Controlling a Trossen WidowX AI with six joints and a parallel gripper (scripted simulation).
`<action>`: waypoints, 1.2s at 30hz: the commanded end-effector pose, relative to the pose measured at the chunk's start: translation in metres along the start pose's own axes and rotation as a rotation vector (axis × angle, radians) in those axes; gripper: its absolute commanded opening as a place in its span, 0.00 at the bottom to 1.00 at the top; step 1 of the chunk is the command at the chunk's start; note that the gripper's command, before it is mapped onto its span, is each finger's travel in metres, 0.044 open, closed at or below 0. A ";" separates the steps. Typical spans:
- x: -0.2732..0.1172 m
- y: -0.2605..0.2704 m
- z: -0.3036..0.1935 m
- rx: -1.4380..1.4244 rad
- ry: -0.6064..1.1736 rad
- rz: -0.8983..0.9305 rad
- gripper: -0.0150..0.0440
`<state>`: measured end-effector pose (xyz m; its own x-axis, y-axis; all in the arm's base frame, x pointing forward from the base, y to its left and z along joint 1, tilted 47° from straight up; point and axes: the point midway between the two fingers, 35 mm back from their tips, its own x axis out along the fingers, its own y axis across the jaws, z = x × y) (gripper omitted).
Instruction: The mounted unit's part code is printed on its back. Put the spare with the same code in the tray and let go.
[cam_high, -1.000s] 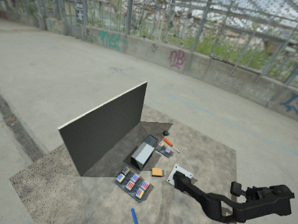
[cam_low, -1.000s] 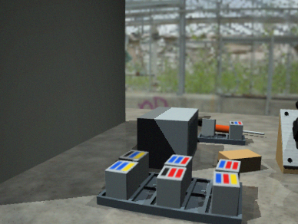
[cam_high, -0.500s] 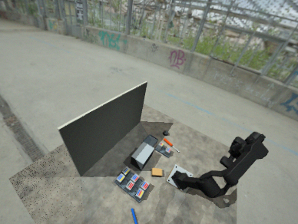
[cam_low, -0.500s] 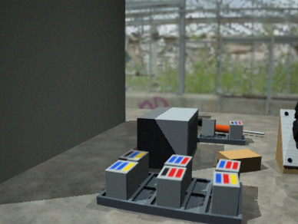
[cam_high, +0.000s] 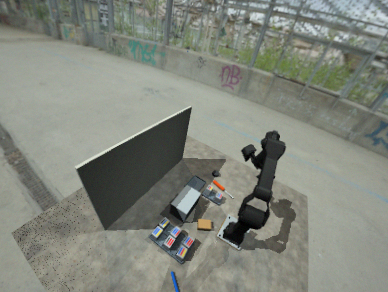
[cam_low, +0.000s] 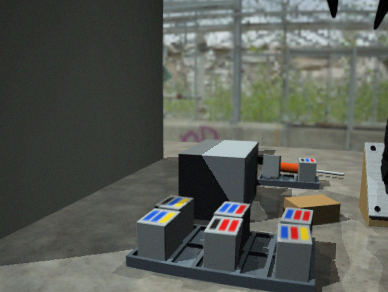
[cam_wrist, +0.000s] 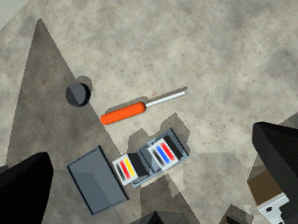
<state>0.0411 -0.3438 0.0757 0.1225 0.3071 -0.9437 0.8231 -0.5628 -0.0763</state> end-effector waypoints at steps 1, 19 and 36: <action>0.010 0.050 -0.047 -0.335 0.042 0.008 1.00; 0.093 0.143 -0.309 -1.749 0.434 0.128 1.00; 0.114 0.135 -0.373 -2.045 0.570 0.200 1.00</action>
<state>0.3705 -0.0996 0.0755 0.0478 0.7234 -0.6887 0.0383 0.6877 0.7250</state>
